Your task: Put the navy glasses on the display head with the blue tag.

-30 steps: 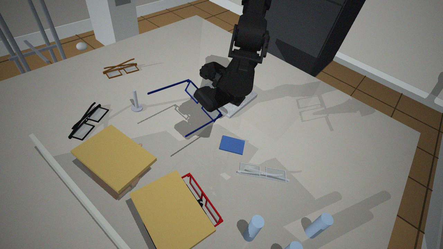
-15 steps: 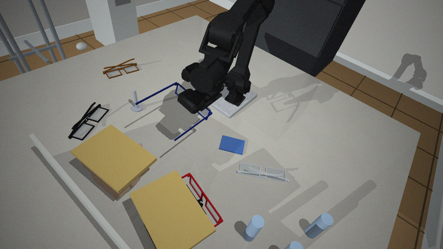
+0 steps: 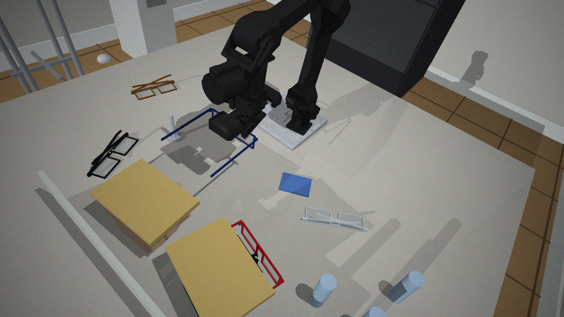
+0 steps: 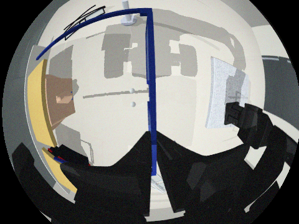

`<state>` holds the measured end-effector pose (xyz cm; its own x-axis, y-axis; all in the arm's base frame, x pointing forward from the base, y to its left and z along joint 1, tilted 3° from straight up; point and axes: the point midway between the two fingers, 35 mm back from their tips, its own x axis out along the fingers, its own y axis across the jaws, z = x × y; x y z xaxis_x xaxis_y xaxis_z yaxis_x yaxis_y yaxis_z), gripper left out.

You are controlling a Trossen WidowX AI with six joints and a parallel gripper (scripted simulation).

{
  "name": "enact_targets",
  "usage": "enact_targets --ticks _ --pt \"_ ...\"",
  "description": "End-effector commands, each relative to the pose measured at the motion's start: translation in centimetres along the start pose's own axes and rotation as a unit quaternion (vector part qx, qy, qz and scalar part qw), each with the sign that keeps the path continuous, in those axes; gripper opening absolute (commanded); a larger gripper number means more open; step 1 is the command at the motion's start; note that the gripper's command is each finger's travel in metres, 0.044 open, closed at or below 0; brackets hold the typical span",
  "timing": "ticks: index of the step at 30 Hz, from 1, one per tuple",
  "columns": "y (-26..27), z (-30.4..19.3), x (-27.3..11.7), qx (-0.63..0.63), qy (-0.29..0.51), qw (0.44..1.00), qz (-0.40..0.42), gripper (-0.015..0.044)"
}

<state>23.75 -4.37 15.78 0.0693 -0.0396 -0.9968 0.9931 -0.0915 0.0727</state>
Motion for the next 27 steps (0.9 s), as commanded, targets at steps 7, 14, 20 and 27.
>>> enact_targets --ticks 7,14,20,27 --pt "0.1 0.6 0.9 -0.007 0.029 1.0 -0.002 0.0" --pt "0.2 0.7 1.6 -0.007 0.02 1.0 -0.002 0.0" --pt "0.2 0.7 2.2 -0.007 0.015 1.0 -0.002 0.0" --pt "0.1 0.6 3.0 -0.007 0.015 1.0 -0.002 0.0"
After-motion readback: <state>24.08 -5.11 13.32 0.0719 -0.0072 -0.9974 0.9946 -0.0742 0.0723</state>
